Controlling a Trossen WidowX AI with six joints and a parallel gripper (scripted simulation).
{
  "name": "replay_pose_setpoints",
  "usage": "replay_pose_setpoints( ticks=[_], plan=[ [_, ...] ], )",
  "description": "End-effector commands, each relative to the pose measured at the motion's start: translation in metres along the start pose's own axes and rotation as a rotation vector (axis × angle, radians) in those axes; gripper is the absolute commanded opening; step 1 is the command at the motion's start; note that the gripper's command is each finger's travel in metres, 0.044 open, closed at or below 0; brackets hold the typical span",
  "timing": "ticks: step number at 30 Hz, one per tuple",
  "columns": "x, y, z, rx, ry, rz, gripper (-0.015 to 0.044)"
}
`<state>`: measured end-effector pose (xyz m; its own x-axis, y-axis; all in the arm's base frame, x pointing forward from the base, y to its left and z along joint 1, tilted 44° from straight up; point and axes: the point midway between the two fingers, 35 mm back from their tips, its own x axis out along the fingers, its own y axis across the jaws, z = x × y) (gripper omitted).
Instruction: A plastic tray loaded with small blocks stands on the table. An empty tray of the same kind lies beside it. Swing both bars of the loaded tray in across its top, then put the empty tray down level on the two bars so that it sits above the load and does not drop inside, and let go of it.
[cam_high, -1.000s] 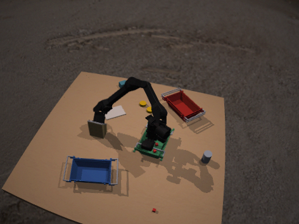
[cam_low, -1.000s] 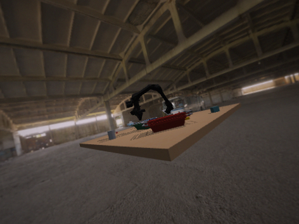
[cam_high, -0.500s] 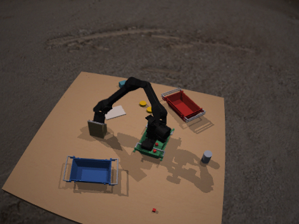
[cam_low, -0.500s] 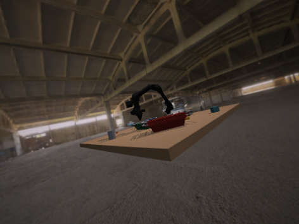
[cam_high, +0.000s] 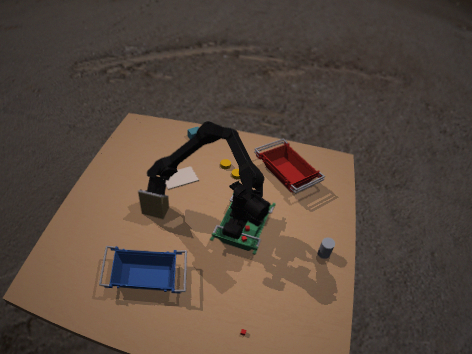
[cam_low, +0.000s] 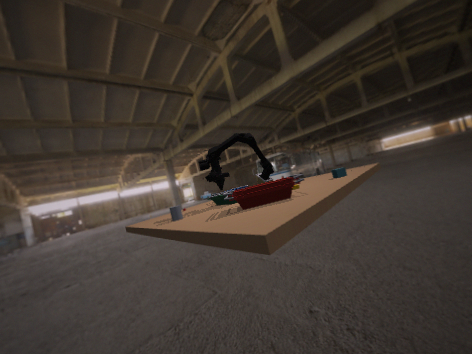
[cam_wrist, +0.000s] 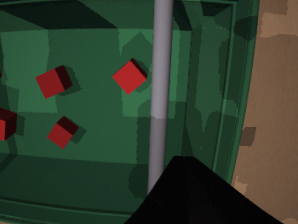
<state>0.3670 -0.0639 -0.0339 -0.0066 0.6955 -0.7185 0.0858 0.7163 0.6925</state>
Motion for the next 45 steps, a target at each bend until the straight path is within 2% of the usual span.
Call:
replay_pose_setpoints(
  ticks=[1,41,45],
  plan=[
    [0.0000,0.0000,0.0000,0.000,0.000,0.000,0.0000],
    [0.0000,0.0000,0.0000,0.000,0.000,0.000,0.0000],
    [0.0000,0.0000,0.0000,0.000,0.000,0.000,0.0105]
  ],
)
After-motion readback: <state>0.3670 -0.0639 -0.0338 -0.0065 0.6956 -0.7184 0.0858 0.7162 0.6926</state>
